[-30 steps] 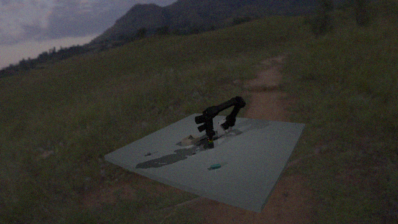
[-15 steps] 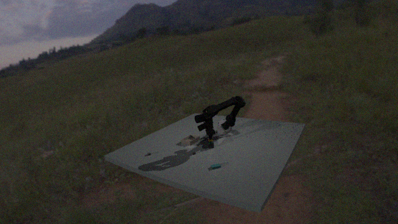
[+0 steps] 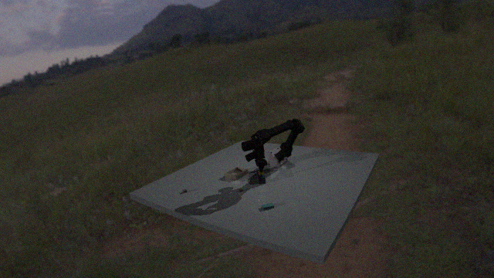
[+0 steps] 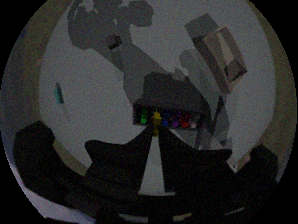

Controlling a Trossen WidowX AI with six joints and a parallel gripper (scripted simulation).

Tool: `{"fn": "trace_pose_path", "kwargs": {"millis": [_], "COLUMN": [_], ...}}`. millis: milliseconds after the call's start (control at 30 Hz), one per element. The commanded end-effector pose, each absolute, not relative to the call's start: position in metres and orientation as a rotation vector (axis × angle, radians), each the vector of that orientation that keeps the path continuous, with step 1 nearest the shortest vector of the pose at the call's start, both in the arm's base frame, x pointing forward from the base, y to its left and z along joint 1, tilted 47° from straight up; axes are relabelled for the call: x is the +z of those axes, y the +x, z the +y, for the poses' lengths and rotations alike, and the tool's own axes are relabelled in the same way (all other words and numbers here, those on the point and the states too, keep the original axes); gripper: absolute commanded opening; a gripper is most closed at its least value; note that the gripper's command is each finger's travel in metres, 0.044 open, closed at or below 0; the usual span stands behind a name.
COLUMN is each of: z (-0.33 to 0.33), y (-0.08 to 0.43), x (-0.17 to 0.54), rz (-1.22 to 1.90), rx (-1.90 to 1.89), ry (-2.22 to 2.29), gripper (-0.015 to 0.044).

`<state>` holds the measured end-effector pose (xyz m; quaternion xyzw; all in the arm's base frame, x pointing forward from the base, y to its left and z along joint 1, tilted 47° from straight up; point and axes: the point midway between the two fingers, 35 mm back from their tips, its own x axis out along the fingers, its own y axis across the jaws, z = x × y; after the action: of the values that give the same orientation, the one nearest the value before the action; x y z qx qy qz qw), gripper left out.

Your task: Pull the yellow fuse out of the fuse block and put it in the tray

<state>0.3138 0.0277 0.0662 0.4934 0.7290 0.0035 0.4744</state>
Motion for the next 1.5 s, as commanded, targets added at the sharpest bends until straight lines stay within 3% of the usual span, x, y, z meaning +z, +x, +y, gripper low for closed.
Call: {"fn": "trace_pose_path", "kwargs": {"millis": [0,833,1467], "z": [0.024,0.006,-0.078], "y": [0.315,0.316,0.331], "x": [0.068,0.085,0.008], "rz": [1.778,1.778,1.769], "rx": [0.007,0.006,-0.014], "ry": [1.202,1.202,1.191], "gripper": [0.0,0.0,0.0]}}
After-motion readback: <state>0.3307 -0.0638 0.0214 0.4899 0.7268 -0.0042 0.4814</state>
